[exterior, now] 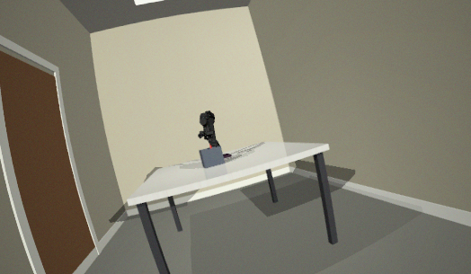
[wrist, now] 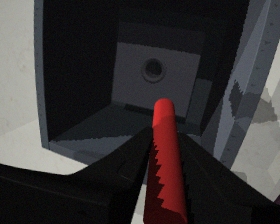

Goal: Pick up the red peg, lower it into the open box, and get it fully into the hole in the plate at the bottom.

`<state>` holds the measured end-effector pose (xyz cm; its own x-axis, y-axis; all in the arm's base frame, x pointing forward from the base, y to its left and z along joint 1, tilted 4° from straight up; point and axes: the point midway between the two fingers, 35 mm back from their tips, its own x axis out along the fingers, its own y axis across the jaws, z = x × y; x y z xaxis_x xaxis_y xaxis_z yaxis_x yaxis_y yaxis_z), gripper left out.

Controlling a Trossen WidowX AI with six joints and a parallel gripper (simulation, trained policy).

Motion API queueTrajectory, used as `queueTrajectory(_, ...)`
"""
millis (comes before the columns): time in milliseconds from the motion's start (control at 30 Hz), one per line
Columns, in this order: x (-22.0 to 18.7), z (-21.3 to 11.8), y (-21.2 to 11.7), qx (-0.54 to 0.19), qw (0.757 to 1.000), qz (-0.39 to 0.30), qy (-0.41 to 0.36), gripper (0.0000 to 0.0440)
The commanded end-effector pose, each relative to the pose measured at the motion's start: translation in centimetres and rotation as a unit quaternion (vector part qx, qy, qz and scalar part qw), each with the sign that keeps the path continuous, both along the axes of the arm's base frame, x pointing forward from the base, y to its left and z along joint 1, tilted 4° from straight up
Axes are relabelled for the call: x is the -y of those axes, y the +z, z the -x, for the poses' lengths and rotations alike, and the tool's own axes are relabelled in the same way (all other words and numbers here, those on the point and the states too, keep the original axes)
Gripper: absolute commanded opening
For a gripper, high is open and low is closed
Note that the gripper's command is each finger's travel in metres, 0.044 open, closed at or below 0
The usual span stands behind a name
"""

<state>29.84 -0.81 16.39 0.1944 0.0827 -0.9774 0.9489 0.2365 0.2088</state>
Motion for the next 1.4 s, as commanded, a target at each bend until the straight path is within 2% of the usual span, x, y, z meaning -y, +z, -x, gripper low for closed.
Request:
queueTrajectory(0, 0.3, -0.4, -0.8, -0.007, 1.000, -0.004, 0.004, 0.0000)
queueTrajectory(900, 0.5, -3.4, -7.8, -0.029, 0.998, -0.023, 0.053, 0.0000)
queueTrajectory(967, 0.5, -3.4, -8.2, -0.032, 0.998, -0.020, 0.056, 0.0011)
queueTrajectory(1067, 0.5, -3.6, -8.6, -0.037, 0.997, -0.019, 0.061, 0.0079)
queueTrajectory(1133, 0.5, -3.5, -8.7, -0.043, 0.997, -0.021, 0.063, 0.0109)
queueTrajectory(1367, 0.6, -4.1, -7.8, -0.043, 0.996, -0.043, 0.062, 0.0106)
